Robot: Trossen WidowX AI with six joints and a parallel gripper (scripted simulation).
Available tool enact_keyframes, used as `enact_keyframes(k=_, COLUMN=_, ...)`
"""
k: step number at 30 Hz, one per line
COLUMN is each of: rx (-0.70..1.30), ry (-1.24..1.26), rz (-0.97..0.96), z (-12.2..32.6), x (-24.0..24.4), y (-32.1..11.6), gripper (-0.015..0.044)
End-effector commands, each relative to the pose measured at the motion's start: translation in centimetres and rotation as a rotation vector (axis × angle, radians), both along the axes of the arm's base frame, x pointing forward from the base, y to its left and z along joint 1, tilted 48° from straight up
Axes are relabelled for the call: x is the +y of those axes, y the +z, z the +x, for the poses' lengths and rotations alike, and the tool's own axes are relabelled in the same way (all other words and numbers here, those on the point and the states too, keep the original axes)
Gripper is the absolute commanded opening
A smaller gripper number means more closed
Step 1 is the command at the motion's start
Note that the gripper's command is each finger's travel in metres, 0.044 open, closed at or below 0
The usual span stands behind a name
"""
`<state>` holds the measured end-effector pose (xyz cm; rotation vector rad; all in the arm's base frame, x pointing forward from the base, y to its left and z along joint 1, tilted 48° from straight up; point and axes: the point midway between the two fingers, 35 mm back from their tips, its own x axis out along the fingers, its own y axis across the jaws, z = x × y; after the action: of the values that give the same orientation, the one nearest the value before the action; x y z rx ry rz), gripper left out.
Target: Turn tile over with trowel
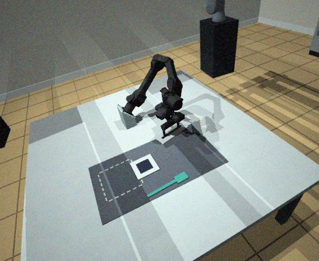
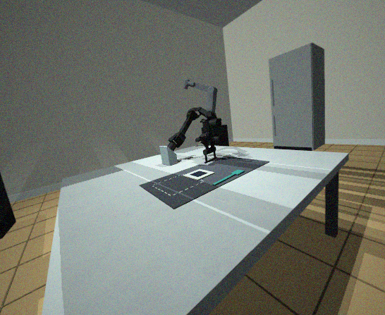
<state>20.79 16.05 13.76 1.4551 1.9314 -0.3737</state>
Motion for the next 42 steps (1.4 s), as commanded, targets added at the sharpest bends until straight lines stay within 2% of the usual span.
enact_keyframes(k=1, rx=0.002, ry=-0.002, rz=0.004, z=-0.02, x=0.06, y=0.04, gripper=0.013)
enact_keyframes(k=15, rx=0.016, ry=-0.015, rz=0.001, z=-0.02, x=0.06, y=0.04, gripper=0.013)
enact_keyframes(k=36, rx=0.455, ry=-0.412, rz=-0.084, z=-0.02, x=0.05, y=0.04, gripper=0.013)
enact_keyframes(k=42, rx=0.469, ry=-0.425, rz=-0.087, z=-0.02, x=0.05, y=0.04, gripper=0.013)
